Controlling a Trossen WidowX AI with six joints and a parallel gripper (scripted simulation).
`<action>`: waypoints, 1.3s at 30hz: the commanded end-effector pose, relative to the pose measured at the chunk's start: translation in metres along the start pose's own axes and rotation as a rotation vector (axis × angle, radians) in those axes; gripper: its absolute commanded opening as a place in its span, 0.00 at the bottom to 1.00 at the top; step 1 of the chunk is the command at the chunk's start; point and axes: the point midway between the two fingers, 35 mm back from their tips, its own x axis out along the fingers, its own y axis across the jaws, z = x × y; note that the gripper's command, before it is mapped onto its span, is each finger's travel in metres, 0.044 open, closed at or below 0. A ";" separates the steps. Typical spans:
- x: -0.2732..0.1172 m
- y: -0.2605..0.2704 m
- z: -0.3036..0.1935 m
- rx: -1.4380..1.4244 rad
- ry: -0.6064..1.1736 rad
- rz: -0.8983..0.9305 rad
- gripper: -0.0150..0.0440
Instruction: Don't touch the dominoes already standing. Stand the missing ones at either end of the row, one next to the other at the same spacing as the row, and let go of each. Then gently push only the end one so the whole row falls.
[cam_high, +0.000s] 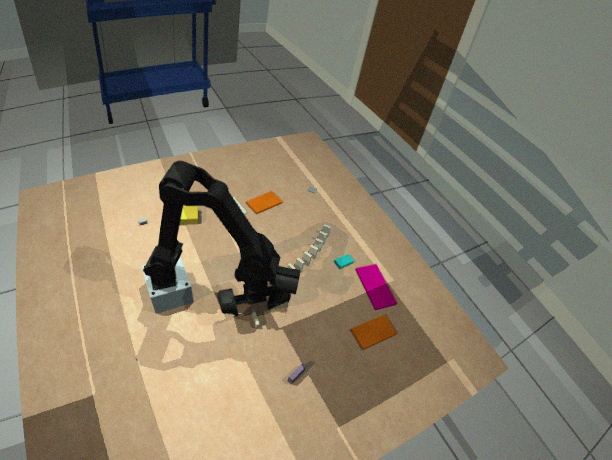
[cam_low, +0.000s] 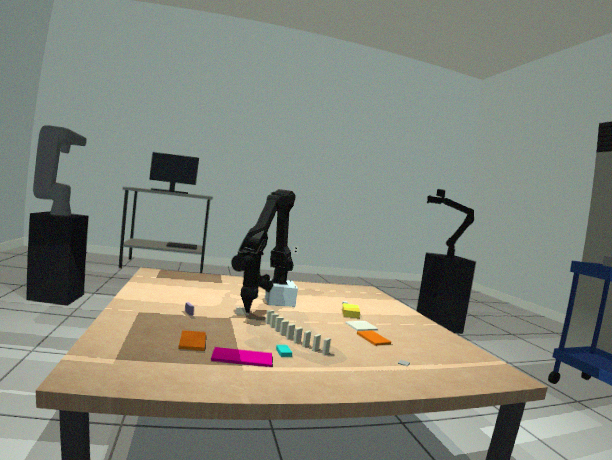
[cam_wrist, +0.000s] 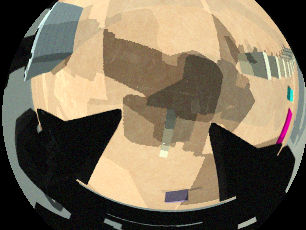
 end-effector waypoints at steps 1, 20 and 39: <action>0.003 -0.001 -0.002 -0.002 0.006 -0.013 1.00; 0.017 -0.001 -0.002 -0.002 0.006 -0.013 0.78; 0.016 -0.001 -0.002 -0.002 0.006 -0.013 0.29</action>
